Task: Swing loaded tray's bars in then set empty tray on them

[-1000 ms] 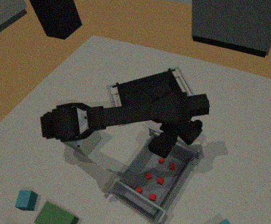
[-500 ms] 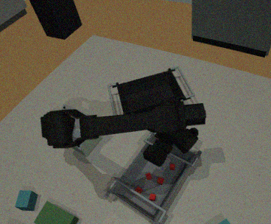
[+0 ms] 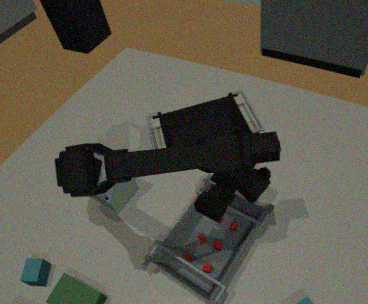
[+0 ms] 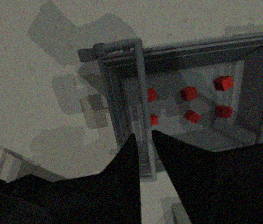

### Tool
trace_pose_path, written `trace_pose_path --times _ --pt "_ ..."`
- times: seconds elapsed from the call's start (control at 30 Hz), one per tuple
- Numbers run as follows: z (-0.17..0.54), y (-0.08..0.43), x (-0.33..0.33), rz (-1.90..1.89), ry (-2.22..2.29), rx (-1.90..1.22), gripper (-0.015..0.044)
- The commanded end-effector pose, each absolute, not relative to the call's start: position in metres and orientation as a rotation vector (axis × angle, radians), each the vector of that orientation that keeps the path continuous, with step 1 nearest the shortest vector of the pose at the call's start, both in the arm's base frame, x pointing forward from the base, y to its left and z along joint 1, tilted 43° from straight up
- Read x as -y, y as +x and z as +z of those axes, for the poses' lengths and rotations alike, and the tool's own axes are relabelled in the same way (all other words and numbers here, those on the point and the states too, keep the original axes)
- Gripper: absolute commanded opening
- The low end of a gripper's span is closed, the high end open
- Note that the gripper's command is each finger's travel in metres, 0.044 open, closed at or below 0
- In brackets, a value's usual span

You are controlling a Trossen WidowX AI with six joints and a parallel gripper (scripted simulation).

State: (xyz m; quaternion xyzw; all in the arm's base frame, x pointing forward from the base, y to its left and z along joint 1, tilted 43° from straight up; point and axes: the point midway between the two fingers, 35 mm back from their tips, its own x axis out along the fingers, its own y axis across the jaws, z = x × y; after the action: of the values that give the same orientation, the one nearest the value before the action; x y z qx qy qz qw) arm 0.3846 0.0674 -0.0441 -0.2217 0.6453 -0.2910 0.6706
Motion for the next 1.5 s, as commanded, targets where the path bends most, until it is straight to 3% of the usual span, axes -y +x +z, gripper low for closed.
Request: trace_pose_path --times 0.0,0.27,0.4,1.47 --pt "-0.0444 0.3849 -0.0675 -0.654 -0.501 -1.453 0.0085" --pt "-0.0444 0.3849 -0.0675 -0.654 -0.501 -1.453 0.0085" --pt "-0.0444 0.3849 -0.0675 -0.654 -0.501 -1.453 0.0000" --pt "-0.0442 0.3845 -0.0675 -0.656 -0.500 -1.454 0.0000"
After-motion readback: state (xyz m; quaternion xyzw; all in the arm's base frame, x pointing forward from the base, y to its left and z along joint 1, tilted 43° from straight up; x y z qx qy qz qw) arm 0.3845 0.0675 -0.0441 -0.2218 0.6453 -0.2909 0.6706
